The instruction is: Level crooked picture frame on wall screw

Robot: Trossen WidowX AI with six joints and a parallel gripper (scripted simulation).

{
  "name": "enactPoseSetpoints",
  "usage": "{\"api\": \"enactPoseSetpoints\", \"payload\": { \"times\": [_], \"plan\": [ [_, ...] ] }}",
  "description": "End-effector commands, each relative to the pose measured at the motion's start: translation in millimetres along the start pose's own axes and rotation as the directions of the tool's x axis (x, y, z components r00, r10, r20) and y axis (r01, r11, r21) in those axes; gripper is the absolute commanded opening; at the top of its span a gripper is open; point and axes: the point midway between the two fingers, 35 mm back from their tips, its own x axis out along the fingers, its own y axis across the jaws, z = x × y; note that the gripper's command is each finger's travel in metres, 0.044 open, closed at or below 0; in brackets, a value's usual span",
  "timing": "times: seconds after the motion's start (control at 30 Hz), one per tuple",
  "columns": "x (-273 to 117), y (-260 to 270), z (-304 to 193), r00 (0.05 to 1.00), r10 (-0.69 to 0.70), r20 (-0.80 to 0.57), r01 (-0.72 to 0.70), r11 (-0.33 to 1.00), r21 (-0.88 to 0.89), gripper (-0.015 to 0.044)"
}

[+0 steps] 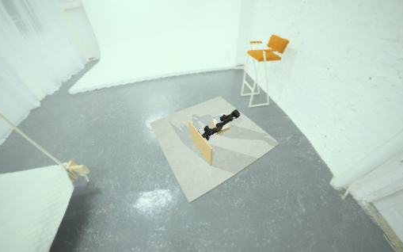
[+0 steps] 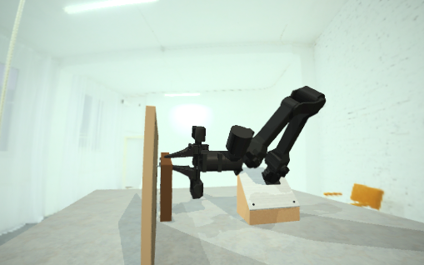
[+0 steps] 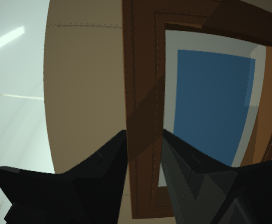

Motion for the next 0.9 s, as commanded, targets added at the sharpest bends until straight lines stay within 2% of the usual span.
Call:
{"api": "enactPoseSetpoints", "payload": {
  "times": [0.0,0.87],
  "plan": [
    [0.2,1.8,1.3,1.0,0.008,0.003,-0.008,1.0,0.008,0.0],
    [0.3,-1.7,0.9,1.0,0.008,0.003,-0.008,1.0,0.008,0.0]
  ]
}}
